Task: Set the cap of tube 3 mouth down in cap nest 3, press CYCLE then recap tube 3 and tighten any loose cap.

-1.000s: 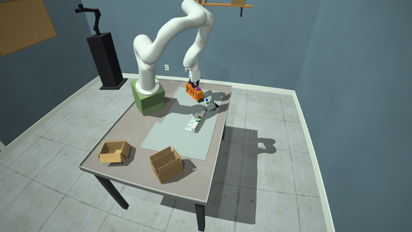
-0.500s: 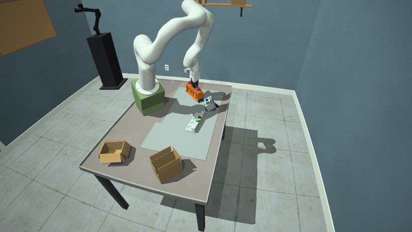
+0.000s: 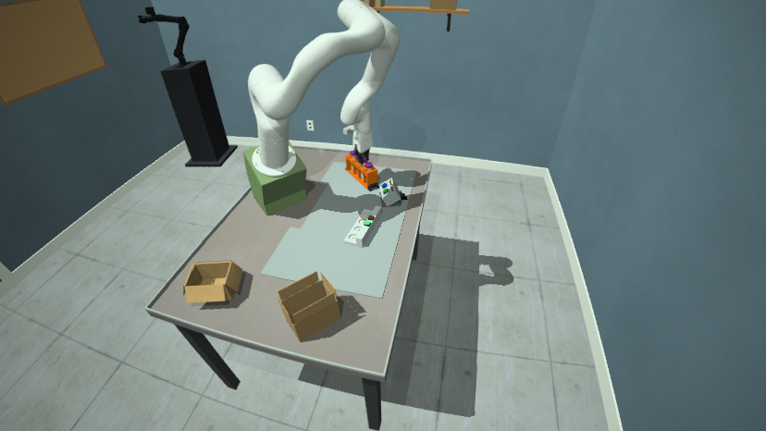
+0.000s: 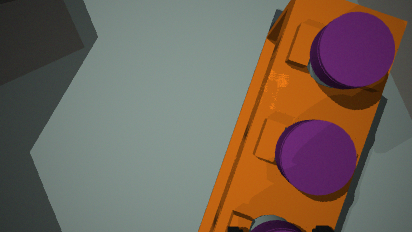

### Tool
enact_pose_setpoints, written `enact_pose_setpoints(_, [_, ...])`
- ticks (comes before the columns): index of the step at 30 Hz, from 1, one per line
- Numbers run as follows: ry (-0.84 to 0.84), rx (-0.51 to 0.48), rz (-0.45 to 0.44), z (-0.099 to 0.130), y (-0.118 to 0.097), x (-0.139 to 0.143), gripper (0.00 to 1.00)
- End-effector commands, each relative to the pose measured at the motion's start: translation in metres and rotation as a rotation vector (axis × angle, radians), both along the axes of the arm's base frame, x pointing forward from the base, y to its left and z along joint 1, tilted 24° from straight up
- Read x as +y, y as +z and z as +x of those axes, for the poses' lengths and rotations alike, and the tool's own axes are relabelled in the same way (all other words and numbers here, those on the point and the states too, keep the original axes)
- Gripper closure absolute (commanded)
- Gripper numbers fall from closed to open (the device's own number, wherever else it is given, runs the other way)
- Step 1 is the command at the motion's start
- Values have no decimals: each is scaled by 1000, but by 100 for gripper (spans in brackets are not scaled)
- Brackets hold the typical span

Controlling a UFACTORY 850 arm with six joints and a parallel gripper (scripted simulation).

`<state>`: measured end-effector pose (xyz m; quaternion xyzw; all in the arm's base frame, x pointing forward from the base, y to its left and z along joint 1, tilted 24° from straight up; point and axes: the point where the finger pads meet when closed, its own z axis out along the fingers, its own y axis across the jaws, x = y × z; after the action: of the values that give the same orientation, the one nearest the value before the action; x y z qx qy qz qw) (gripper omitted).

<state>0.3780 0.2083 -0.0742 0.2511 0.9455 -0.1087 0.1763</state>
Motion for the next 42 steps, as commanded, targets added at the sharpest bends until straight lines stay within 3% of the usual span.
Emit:
enact_pose_setpoints(1, [-147, -49, 46, 0, 0, 0, 100])
enact_pose_setpoints(20, [-665, -215, 205, 0, -1, 0, 100])
enact_pose_setpoints(30, [-683, -221, 210, 0, -1, 0, 100])
enact_pose_setpoints(31, [-683, -221, 210, 0, -1, 0, 54])
enact_pose_setpoints(42, [-646, -209, 199, 0, 0, 0, 54])
